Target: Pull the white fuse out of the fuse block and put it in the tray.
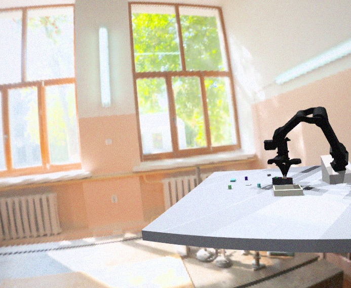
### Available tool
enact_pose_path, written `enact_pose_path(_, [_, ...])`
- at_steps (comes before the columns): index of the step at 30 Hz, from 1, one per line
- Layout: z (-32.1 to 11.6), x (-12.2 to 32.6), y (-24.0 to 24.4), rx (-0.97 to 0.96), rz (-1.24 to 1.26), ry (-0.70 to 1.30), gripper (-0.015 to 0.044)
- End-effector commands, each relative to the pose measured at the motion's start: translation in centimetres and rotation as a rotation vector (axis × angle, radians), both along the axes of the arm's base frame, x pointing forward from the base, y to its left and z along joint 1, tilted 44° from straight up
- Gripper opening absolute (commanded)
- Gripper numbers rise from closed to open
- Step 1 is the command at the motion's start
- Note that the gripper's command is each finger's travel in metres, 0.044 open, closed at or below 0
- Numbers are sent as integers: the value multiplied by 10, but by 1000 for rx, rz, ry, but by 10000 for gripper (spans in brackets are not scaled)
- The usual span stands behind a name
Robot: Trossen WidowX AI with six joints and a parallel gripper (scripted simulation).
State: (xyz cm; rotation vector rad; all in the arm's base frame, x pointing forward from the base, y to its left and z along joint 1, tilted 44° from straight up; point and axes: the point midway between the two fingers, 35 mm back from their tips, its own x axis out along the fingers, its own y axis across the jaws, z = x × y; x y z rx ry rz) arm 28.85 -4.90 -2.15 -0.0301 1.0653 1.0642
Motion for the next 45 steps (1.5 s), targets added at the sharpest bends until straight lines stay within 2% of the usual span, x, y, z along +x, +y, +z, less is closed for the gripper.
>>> enact_pose_path(1, [2,1,-3,-6,3,-4,0])
enact_pose_path(45, [21,-1,-21,-4,1,-2,0])
